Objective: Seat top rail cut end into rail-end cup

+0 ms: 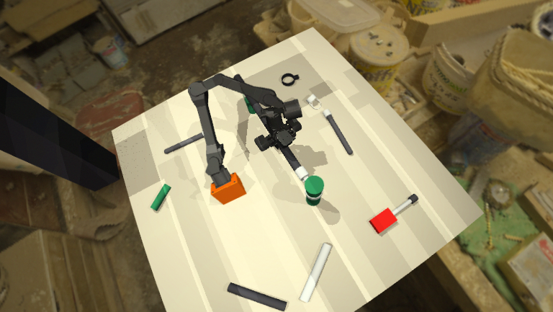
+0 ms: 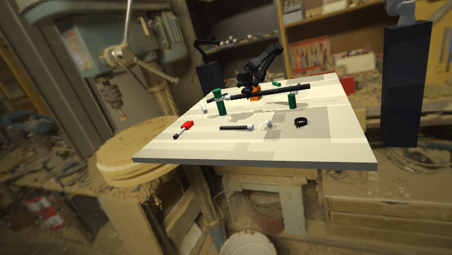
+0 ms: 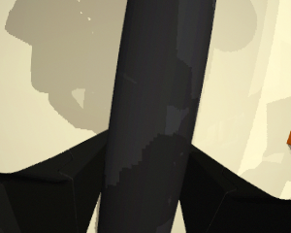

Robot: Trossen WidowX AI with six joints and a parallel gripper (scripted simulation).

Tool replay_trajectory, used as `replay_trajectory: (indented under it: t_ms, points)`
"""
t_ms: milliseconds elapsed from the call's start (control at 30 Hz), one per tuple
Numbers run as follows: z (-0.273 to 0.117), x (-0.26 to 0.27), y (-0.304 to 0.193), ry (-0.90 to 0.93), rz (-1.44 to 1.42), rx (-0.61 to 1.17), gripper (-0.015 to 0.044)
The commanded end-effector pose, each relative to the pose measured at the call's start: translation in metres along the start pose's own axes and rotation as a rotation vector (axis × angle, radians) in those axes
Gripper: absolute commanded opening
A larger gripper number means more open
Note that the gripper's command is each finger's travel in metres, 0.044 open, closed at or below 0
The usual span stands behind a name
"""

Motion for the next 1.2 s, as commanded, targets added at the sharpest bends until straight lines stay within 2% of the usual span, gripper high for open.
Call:
replay_trajectory:
  t_ms: [0, 1167]
  points:
    - [-0.0018, 0.0005, 0.005, 0.002, 0.001, -0.007, 0.0]
    - [-0.0097, 0.0082, 0.0139, 0.002, 0.0, -0.008, 0.0]
Point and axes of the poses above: the point midway between the two fingers, 35 mm back from their tips, its own z axis out along the fingers, its own x axis across the jaws, y = z × x, the point moved 3 cm from there along -z, back along the fingers, and after that the axes turned 3 degrees about -z, right-handed, at the moved point
